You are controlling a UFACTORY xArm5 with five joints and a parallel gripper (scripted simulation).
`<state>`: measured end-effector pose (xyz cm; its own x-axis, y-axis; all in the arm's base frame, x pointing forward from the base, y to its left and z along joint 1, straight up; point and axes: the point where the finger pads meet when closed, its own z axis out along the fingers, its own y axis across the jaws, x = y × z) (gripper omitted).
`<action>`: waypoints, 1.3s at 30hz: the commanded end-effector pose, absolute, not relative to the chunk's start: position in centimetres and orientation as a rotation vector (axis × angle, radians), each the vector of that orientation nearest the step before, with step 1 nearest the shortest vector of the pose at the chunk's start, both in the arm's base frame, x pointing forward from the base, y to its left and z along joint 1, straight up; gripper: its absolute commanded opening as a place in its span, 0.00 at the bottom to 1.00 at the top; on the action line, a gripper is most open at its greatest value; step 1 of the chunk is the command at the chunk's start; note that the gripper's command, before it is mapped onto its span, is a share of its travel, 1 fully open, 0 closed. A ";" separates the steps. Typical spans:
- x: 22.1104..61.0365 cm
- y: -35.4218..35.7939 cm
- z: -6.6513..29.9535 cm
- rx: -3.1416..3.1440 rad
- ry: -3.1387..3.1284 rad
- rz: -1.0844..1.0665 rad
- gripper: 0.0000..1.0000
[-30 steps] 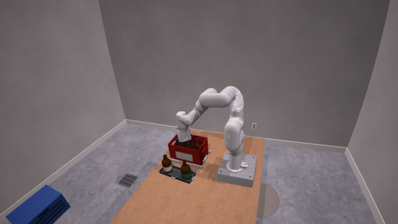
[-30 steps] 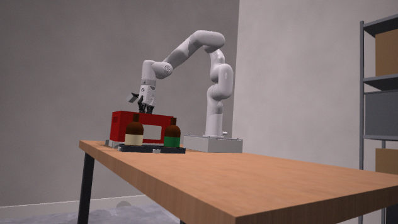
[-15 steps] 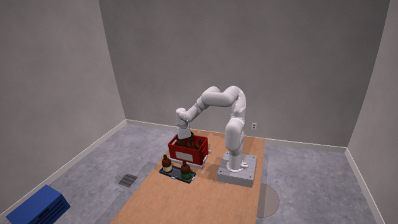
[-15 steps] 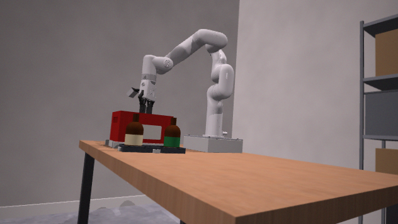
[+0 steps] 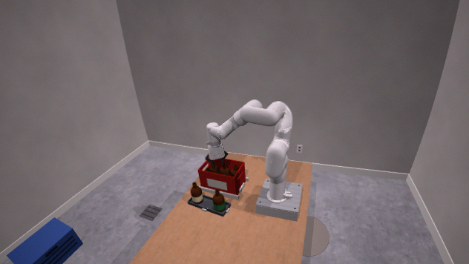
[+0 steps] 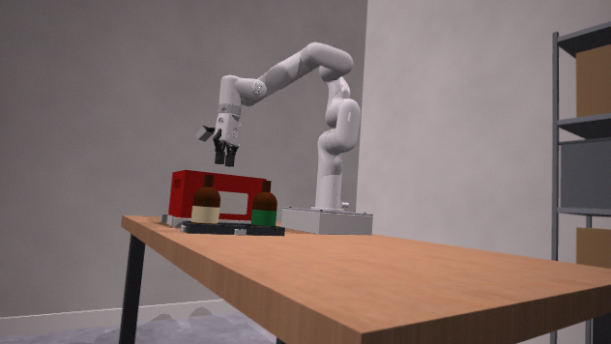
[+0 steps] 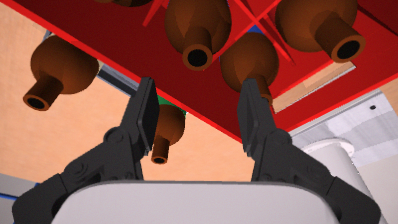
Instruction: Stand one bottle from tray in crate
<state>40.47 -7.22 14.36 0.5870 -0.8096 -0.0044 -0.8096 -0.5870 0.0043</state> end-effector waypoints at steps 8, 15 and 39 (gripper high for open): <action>40.6 -7.2 15.9 2.798 -1.427 -0.004 0.65; 40.6 -7.2 16.2 2.798 -1.427 -0.004 0.65; 40.6 -7.2 16.2 2.798 -1.427 -0.004 0.00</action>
